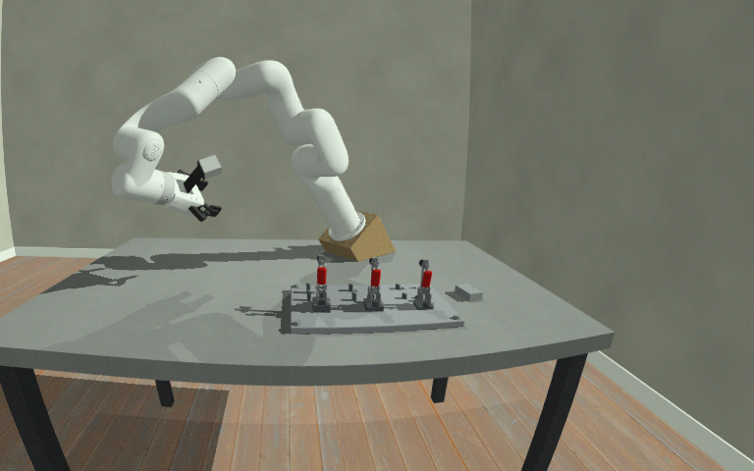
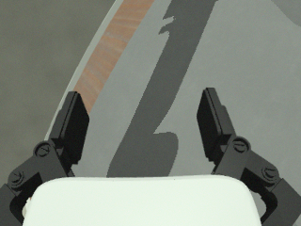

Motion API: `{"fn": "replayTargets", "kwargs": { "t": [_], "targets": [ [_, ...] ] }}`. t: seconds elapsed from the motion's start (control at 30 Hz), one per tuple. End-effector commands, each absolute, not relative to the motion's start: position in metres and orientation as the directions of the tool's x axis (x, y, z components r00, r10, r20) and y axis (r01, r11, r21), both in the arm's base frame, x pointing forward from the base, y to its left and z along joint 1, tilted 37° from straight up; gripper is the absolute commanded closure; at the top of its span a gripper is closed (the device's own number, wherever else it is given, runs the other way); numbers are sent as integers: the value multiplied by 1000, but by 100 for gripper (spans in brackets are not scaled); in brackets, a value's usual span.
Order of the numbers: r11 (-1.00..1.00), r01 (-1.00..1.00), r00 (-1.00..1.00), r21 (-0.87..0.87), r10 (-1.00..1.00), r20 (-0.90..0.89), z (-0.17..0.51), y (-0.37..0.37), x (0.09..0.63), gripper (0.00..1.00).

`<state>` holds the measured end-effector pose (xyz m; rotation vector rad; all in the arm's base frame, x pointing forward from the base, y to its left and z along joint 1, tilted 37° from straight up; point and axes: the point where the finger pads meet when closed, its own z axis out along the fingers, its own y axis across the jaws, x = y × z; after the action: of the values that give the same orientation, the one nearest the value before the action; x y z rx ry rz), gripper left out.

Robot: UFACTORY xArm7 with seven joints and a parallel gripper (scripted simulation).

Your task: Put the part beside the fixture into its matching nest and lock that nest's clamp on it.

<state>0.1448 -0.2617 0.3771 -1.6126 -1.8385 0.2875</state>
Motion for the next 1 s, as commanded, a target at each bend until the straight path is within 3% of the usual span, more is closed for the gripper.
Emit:
{"fn": "replayTargets", "kwargs": {
  "t": [0.0, 0.57, 0.97],
  "targets": [
    [91, 855, 14, -511, 980, 198, 381, -233, 168, 0],
    [-267, 934, 256, -237, 964, -77, 384, -135, 228, 0],
    [-448, 892, 438, -55, 889, -137, 378, -84, 252, 0]
  ]
}}
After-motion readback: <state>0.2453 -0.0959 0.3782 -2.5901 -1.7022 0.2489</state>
